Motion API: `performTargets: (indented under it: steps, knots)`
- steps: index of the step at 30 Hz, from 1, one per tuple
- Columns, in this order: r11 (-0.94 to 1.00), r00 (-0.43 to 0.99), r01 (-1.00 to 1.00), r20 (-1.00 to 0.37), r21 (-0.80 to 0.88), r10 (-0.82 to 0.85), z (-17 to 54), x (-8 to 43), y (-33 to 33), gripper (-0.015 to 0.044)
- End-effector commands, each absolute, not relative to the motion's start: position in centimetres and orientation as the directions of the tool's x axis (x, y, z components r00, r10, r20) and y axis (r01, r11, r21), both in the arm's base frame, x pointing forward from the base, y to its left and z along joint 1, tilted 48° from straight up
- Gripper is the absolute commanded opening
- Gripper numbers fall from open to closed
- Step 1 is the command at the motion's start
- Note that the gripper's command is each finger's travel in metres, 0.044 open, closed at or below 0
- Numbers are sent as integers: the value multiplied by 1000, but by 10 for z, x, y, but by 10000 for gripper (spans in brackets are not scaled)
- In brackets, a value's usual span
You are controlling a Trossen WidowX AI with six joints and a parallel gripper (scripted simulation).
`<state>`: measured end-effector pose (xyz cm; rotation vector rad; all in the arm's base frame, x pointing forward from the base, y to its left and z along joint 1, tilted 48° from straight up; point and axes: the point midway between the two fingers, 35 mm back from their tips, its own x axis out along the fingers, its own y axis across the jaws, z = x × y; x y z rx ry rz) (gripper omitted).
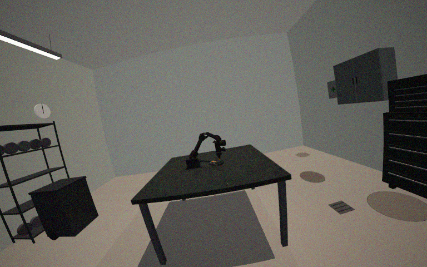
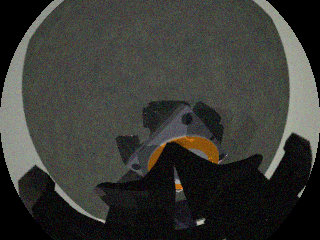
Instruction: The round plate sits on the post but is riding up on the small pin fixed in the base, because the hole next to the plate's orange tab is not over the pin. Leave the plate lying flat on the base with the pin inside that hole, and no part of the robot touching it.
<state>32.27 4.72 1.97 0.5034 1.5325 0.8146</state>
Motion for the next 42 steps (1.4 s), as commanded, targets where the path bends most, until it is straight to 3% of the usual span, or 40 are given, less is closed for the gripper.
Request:
performTargets:
  steps: [1,42]
  knots:
    - [656,-140,-149,-673,740,726,15,326,43,0]
    - [658,-140,-150,-674,738,725,-15,324,10,0]
